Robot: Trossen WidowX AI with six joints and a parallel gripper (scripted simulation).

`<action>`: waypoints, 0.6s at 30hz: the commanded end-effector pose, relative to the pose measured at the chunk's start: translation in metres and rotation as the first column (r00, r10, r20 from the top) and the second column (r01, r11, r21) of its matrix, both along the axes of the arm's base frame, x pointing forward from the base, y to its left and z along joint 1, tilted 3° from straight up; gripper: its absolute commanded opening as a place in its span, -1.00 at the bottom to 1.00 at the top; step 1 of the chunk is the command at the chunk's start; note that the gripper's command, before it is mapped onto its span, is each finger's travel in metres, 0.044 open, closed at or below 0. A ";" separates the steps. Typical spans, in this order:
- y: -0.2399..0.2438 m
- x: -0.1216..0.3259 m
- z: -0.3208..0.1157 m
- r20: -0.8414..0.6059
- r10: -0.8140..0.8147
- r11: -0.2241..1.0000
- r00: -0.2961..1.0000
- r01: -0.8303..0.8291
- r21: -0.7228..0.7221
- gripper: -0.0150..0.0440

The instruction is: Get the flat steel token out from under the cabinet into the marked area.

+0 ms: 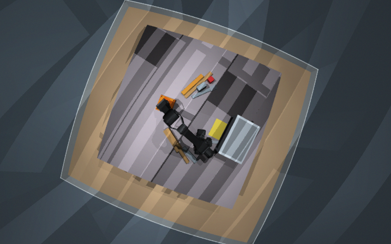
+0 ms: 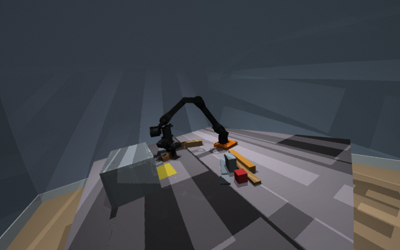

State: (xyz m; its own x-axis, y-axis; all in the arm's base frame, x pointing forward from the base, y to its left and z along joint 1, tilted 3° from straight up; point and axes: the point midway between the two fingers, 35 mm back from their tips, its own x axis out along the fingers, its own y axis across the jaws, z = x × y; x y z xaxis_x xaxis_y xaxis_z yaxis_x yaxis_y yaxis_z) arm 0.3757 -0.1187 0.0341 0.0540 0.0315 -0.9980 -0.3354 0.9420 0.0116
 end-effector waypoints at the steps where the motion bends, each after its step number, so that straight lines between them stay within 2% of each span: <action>1: 0.002 0.006 0.001 0.002 -0.001 1.000 1.000 0.001 -0.002 -0.49; 18: 0.008 0.022 0.002 0.003 -0.001 1.000 1.000 0.001 -0.001 -0.49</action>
